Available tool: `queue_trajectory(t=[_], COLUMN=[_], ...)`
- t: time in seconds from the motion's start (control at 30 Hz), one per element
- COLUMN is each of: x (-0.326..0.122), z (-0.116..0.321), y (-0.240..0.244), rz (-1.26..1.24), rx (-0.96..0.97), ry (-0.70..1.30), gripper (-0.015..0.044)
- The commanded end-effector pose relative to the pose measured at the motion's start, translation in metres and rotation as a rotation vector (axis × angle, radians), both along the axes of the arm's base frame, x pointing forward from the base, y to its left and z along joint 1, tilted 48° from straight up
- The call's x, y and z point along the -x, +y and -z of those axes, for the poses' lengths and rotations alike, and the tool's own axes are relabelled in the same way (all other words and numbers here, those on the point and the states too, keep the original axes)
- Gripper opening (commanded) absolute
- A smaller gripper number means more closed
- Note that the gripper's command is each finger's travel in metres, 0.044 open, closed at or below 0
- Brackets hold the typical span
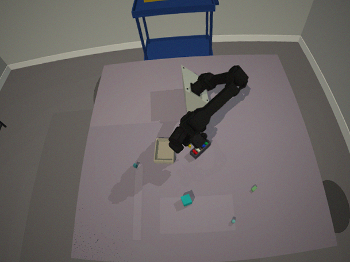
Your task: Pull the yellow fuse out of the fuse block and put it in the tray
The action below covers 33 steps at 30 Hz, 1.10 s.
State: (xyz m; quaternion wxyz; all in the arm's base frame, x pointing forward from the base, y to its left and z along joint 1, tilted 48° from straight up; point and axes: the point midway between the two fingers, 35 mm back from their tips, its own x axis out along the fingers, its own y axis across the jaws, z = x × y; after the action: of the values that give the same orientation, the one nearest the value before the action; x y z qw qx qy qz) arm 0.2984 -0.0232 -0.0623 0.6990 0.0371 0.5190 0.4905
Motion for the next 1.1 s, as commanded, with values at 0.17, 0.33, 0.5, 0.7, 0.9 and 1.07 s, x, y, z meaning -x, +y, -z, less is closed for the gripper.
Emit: queue_trajectory(t=[0.17, 0.33, 0.5, 0.7, 0.9, 1.07], x=[0.001, 0.005, 0.011, 0.017, 0.017, 0.017], z=[0.039, 0.060, 0.081, 0.096, 0.098, 0.104], y=[-0.038, -0.056, -0.073, -0.084, -0.081, -0.075], rz=[-0.006, -0.007, -0.009, -0.010, -0.010, -0.010], rx=[0.006, 0.004, 0.001, -0.004, -0.004, -0.004], ry=[0.001, 0.000, -0.001, -0.001, -0.001, -0.002], gripper=[0.0000, 0.0000, 0.0000, 0.0000, 0.0000, 0.0000])
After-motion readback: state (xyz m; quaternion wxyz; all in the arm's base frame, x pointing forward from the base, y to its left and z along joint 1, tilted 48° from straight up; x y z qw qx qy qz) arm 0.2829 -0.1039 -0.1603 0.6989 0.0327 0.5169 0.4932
